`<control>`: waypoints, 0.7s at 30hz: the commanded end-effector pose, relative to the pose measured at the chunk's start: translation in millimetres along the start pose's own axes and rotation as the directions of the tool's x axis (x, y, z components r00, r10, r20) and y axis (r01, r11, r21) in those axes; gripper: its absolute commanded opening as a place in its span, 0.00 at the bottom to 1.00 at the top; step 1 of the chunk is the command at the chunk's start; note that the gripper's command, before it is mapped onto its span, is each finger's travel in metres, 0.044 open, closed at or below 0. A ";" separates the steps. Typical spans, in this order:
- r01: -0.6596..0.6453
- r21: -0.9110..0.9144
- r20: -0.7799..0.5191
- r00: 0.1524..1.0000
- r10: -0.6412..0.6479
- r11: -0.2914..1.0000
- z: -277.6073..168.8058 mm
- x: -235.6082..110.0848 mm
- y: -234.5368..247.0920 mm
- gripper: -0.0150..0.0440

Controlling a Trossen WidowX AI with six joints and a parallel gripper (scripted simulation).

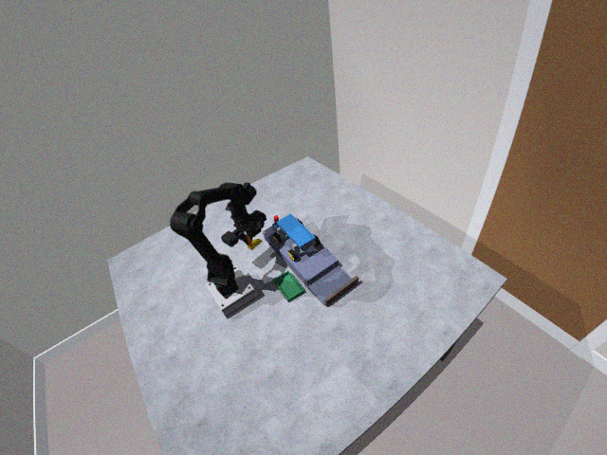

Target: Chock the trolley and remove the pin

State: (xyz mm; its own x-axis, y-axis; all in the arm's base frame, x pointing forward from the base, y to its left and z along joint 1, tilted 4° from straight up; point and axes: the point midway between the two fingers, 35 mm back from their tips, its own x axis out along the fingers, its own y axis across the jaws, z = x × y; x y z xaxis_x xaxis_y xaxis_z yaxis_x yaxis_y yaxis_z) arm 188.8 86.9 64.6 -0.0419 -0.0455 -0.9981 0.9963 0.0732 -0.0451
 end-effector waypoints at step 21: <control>-0.012 0.003 -0.007 1.000 0.012 1.000 -3.5 -62.1 5.8 0.25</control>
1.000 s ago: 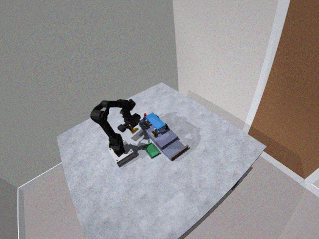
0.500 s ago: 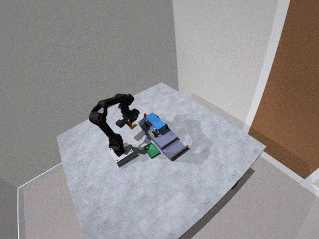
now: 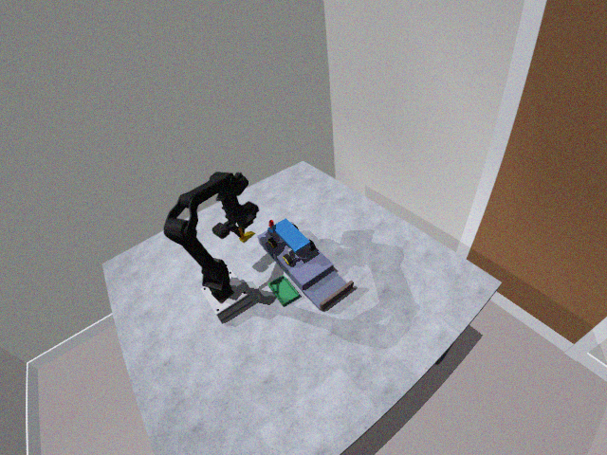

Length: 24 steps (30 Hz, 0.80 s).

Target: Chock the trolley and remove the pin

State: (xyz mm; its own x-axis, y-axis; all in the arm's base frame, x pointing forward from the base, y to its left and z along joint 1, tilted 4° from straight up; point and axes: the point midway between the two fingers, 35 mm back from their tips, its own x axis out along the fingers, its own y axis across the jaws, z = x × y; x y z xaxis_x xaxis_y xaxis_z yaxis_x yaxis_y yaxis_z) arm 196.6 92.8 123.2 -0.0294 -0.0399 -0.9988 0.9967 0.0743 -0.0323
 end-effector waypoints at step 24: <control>-0.002 -0.666 -0.002 1.000 0.001 0.746 -0.7 -3.0 0.2 0.25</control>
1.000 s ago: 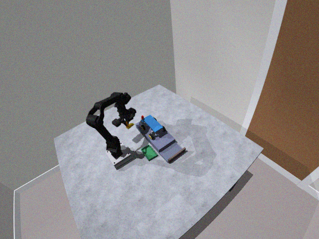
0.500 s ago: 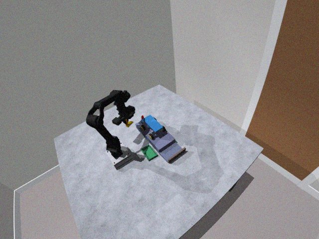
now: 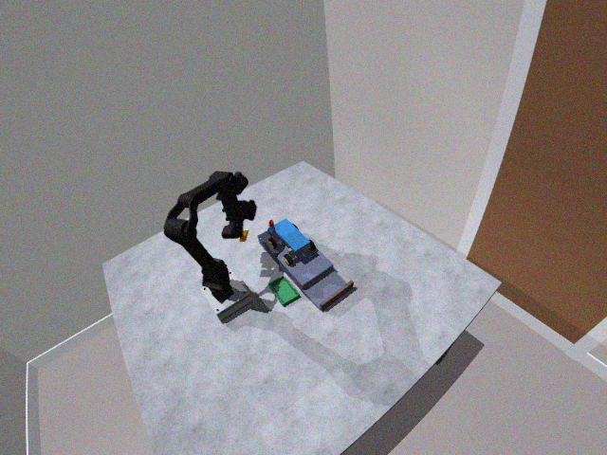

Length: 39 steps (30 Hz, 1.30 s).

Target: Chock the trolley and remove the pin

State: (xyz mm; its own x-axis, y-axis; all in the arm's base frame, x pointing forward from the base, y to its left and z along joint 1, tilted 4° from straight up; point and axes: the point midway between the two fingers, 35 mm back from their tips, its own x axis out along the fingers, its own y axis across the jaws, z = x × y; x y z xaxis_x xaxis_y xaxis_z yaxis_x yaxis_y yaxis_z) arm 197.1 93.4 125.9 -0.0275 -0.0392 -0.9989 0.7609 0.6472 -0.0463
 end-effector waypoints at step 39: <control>0.003 -0.647 0.002 1.000 -0.001 0.762 44.9 5.7 -30.1 0.25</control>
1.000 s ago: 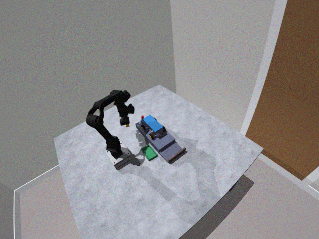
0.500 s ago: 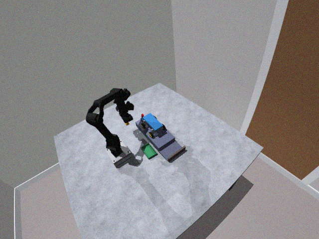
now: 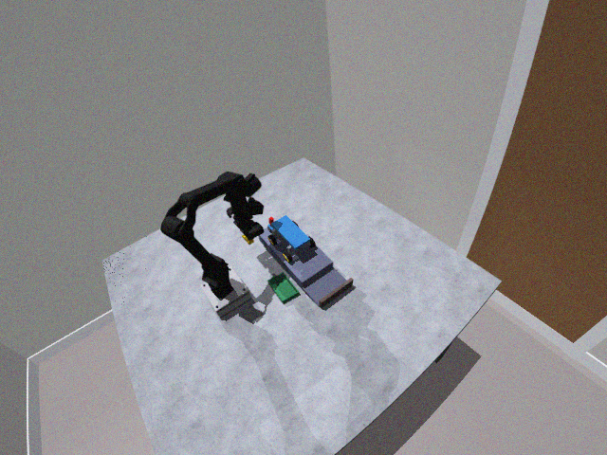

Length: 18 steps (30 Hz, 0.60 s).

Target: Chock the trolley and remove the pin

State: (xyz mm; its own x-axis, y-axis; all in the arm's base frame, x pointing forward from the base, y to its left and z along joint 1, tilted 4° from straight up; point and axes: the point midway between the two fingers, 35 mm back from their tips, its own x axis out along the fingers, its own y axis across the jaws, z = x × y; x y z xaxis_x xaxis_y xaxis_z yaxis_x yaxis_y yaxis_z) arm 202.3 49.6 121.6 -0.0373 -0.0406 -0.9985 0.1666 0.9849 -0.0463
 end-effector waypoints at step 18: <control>0.005 -0.007 0.012 1.000 -0.005 1.000 19.1 4.9 -69.0 0.25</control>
State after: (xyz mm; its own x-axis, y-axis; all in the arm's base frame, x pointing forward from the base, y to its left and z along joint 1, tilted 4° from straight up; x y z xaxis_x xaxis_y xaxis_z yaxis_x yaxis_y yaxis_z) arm 208.0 -11.7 119.4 -0.0285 -0.0436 -0.9986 0.1623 0.9856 -0.0476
